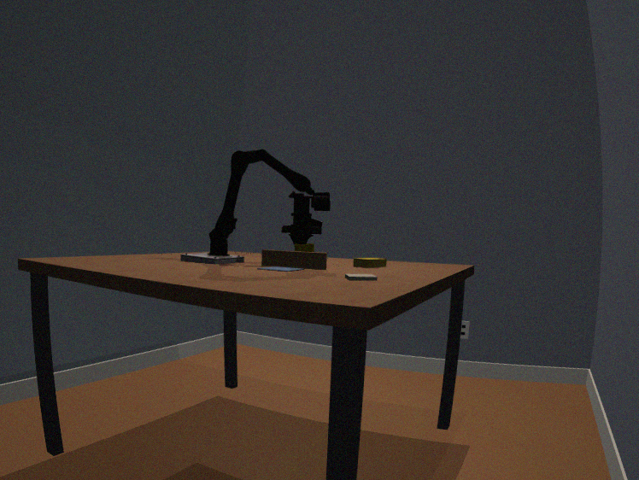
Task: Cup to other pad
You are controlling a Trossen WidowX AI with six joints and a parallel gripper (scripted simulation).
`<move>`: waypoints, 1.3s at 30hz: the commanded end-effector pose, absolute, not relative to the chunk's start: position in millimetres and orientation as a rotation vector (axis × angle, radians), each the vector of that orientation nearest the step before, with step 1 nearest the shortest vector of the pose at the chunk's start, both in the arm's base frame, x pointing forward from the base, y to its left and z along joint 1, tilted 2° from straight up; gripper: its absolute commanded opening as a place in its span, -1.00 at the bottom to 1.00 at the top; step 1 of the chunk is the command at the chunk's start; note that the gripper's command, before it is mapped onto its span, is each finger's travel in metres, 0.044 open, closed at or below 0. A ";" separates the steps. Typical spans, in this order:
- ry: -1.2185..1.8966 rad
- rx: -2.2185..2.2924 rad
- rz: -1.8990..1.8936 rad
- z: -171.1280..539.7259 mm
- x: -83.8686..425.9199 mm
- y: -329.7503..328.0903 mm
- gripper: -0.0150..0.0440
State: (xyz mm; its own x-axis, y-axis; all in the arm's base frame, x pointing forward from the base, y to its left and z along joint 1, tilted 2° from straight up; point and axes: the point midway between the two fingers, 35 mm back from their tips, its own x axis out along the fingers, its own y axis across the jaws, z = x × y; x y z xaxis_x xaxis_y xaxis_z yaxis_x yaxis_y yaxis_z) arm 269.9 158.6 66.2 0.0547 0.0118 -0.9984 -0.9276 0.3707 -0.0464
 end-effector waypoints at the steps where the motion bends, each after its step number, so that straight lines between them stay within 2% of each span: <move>1: 1.311 -0.935 0.901 66.6 270.0 158.6 -0.31; 5: 1.311 -0.935 0.901 66.6 270.0 158.6 0.01; 39: 1.316 -0.935 0.897 98.7 269.7 159.6 0.01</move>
State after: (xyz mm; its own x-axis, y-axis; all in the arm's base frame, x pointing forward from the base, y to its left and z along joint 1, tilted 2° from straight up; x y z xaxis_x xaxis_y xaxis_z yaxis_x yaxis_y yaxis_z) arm 269.7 159.6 93.5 0.0516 0.0102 -0.9986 -0.9286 0.3684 -0.0442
